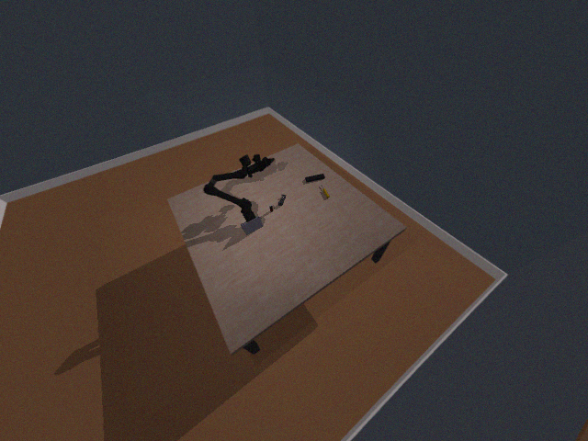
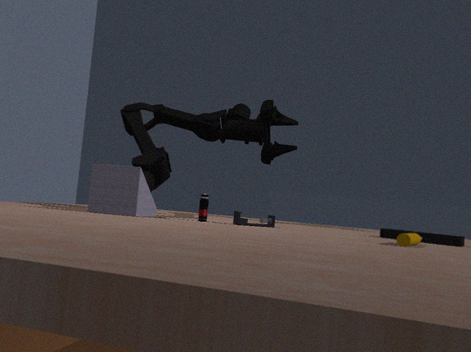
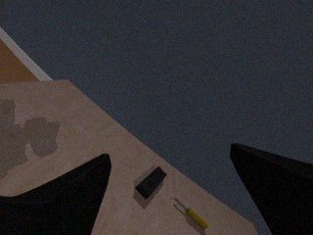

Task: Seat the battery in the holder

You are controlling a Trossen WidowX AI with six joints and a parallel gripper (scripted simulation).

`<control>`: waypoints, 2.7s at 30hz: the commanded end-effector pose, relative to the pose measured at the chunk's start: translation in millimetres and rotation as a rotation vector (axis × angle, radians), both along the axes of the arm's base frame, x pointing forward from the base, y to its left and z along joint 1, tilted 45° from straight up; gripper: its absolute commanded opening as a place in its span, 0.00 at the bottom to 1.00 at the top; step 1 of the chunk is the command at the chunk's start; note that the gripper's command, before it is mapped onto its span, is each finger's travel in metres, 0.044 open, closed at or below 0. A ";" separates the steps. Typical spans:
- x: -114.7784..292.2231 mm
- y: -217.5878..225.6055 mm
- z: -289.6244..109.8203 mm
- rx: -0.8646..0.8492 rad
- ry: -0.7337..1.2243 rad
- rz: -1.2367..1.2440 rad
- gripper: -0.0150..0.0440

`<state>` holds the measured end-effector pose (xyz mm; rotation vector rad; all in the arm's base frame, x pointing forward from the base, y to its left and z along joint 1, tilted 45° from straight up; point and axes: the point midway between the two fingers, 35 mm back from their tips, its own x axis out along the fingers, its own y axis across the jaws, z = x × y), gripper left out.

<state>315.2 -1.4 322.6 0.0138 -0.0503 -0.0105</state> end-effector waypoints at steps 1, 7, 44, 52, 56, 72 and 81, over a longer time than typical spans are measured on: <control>1.4 -1.5 -4.2 -0.012 0.020 -0.002 0.89; 0.4 -48.0 -128.8 -0.244 0.635 0.047 0.62; -147.5 7.6 -252.8 0.343 1.314 0.810 0.25; -146.4 12.1 -261.0 0.344 1.312 0.812 0.25; -143.8 7.6 -264.5 0.344 1.313 0.812 0.25; -134.6 -10.3 -280.2 0.342 1.313 0.810 0.25; -130.7 -20.5 -290.1 0.341 1.312 0.810 0.25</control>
